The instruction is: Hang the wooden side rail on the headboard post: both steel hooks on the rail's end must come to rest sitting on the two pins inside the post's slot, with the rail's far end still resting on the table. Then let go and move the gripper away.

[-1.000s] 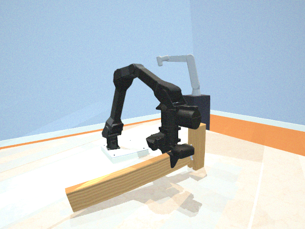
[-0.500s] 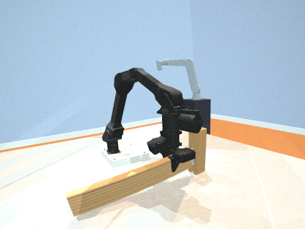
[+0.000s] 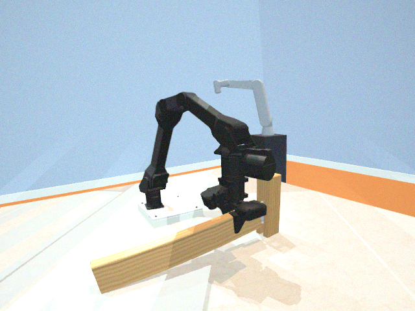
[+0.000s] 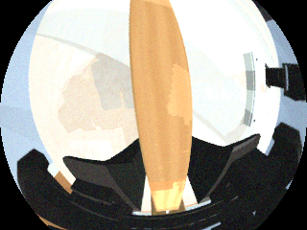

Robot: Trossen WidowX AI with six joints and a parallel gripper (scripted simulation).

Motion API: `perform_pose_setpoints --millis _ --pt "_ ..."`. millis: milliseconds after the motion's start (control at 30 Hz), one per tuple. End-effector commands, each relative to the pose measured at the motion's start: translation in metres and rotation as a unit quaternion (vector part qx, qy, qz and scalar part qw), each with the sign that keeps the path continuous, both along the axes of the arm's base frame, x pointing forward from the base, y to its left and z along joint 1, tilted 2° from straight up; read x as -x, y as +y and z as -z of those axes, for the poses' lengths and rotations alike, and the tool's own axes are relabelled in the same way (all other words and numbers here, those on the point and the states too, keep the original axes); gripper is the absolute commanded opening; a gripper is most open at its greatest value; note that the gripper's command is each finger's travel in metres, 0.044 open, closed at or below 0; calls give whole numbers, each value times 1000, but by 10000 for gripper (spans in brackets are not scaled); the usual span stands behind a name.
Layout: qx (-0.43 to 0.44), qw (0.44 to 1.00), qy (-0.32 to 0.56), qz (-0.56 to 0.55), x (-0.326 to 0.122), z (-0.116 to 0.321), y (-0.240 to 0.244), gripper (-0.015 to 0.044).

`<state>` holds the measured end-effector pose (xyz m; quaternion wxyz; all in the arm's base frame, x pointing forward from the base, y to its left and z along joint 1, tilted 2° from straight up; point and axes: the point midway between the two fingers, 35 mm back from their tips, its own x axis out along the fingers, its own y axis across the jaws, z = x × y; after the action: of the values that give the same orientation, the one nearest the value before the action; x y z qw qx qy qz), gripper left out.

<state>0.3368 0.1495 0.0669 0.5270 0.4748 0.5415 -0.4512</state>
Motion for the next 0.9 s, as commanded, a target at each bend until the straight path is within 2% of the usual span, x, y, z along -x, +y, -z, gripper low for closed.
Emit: perform_pose_setpoints --millis 0,867 --pt "-3 1000 -4 2 -1 -2 1 0" --pt "-3 1000 -4 2 -1 -2 4 0"
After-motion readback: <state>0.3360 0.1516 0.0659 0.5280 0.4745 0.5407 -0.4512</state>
